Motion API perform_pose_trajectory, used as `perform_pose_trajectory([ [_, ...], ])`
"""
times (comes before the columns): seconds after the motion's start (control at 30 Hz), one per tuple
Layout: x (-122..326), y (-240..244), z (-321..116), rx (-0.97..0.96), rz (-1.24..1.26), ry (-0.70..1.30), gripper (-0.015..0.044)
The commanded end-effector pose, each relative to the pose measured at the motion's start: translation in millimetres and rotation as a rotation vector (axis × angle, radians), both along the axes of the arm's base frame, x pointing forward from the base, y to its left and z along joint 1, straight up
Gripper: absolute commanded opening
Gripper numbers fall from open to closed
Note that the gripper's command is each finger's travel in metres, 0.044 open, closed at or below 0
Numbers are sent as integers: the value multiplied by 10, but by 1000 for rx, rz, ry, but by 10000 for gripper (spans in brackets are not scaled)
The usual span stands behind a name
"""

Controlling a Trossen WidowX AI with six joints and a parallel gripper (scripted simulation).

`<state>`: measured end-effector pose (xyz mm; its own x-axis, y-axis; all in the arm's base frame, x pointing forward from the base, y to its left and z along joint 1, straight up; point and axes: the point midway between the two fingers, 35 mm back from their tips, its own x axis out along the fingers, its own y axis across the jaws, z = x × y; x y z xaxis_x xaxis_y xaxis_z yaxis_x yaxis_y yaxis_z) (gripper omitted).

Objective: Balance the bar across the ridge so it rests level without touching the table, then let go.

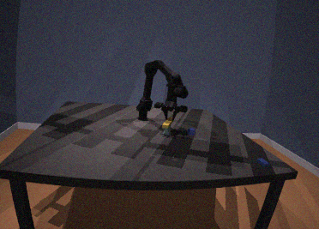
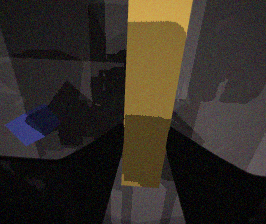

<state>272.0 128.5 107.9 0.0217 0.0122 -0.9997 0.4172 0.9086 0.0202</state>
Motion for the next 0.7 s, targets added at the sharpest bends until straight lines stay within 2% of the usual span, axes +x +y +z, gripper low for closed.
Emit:
perform_pose_trajectory([
  [0.0, 1, -4, -11, -2, 5, 0, 0],
  [0.67, 0, -4, -28, -2, 5, 0, 0],
])
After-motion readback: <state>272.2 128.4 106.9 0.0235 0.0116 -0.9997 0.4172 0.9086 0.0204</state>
